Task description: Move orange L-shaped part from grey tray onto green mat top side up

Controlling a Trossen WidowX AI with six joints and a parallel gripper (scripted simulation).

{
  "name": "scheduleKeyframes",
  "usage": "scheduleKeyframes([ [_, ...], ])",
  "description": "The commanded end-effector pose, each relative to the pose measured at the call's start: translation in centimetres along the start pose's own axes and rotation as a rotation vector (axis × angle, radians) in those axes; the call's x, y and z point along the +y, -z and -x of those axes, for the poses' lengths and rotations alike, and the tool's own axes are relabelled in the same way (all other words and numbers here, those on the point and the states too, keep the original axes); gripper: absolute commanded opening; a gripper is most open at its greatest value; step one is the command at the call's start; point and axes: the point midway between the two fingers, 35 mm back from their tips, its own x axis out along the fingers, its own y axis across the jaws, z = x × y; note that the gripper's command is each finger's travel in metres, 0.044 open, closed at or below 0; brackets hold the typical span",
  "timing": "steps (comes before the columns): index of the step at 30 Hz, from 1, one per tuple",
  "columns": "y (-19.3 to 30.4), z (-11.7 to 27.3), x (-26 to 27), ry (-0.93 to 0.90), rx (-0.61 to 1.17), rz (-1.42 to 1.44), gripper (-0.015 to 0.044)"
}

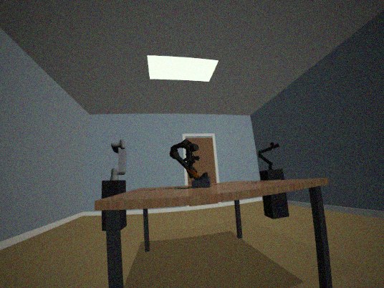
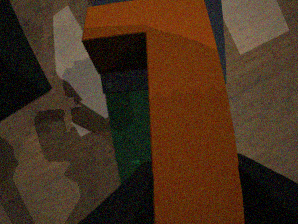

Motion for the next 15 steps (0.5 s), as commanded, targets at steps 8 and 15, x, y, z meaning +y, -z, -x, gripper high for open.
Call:
scheduleKeyframes([
  [8, 4.2, 0.0, 0.5, 0.035, -0.031, 0.003, 0.0000],
  [15, 7.0, 0.1, 0.8, 0.059, -0.055, 0.003, 0.0000],
])
